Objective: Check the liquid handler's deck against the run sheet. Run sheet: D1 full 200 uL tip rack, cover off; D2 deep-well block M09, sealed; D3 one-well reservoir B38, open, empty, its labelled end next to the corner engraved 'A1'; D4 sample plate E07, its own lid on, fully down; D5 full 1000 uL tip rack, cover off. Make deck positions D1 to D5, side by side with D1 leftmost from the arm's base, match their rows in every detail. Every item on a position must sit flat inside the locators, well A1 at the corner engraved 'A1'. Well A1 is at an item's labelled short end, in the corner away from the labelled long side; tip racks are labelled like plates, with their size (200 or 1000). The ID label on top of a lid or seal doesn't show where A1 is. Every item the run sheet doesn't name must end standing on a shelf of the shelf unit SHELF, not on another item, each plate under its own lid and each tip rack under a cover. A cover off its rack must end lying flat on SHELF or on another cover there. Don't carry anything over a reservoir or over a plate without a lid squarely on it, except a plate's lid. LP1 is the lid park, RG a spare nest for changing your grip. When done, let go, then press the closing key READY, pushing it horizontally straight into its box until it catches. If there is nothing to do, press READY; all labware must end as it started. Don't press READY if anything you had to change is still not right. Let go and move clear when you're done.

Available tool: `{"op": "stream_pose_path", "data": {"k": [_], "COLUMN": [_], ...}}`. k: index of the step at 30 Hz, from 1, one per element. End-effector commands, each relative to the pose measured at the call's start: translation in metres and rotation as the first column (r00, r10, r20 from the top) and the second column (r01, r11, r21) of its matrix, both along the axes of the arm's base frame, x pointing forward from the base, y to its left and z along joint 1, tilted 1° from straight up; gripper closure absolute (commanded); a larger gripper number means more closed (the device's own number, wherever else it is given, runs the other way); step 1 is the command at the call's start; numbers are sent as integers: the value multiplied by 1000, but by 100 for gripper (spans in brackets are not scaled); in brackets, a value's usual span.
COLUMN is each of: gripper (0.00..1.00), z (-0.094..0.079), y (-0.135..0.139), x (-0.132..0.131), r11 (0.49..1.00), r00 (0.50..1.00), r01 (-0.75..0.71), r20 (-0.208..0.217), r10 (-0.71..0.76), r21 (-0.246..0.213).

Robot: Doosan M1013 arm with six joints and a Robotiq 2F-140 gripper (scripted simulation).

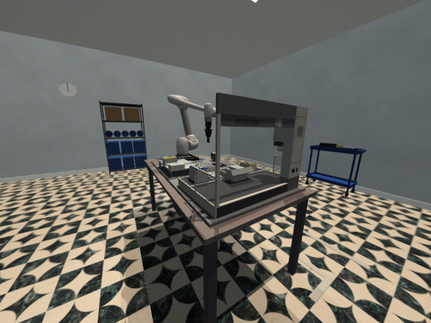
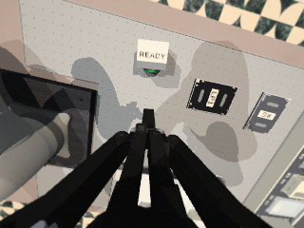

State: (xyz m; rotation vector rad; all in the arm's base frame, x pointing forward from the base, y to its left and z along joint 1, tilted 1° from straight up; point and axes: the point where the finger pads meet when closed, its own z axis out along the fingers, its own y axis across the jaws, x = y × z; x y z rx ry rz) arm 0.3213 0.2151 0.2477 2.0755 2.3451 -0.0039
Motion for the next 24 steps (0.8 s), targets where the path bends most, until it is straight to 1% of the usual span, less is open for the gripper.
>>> {"op": "stream_pose_path", "data": {"k": [1,16,18,24], "gripper": [90,90,90,90], "z": [-1,-26,-26,-36], "y": [0,0,0,0], "x": [0,0,0,1], "r11": [1000,1000,1000,1000], "r00": [1000,1000,1000,1000], "r01": [0,0,0,0], "r20": [1,1,1,1], "r10": [0,0,0,0], "r21": [1,1,1,1]}}
